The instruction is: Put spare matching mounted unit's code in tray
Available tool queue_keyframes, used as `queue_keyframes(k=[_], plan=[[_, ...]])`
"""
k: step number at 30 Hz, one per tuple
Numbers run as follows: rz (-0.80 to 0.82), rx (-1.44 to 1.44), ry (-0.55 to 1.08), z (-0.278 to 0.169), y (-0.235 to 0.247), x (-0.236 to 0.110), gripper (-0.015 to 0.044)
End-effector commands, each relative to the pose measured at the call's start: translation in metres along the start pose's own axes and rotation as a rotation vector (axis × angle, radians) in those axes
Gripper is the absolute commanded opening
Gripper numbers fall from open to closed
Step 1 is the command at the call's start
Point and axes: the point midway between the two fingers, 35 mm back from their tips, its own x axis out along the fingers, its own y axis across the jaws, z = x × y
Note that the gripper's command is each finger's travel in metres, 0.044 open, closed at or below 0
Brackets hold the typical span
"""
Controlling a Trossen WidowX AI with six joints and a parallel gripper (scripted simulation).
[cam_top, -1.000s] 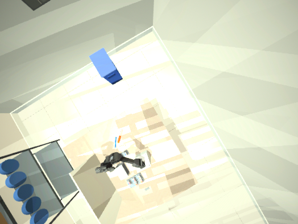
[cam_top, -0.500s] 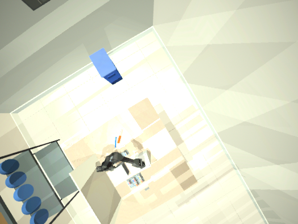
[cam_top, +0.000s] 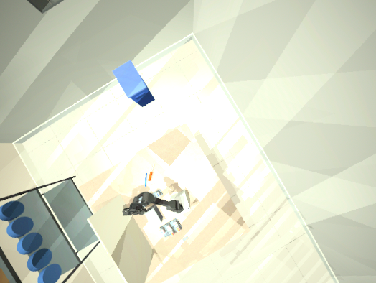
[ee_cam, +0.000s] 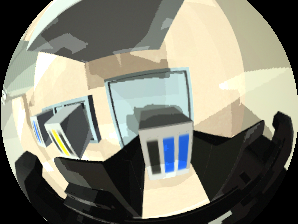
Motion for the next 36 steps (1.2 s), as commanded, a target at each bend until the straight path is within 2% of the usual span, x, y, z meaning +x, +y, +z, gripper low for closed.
queue_keyframes(k=[1,8,25,27,32,36], plan=[[0.0,-0.006,-0.002,0.001,0.001,0.005,0.0],[0.001,-0.006,0.0,0.0,0.003,0.011,0.0],[0.001,0.0,0.003,0.0,0.002,0.008,0.044],[0.0,0.0,0.0,0.0,0.0,-0.003,0.044],[0.0,-0.005,-0.006,0.001,0.001,-0.087,0.044],[0.0,-0.006,-0.005,0.001,0.002,-0.099,0.044]])
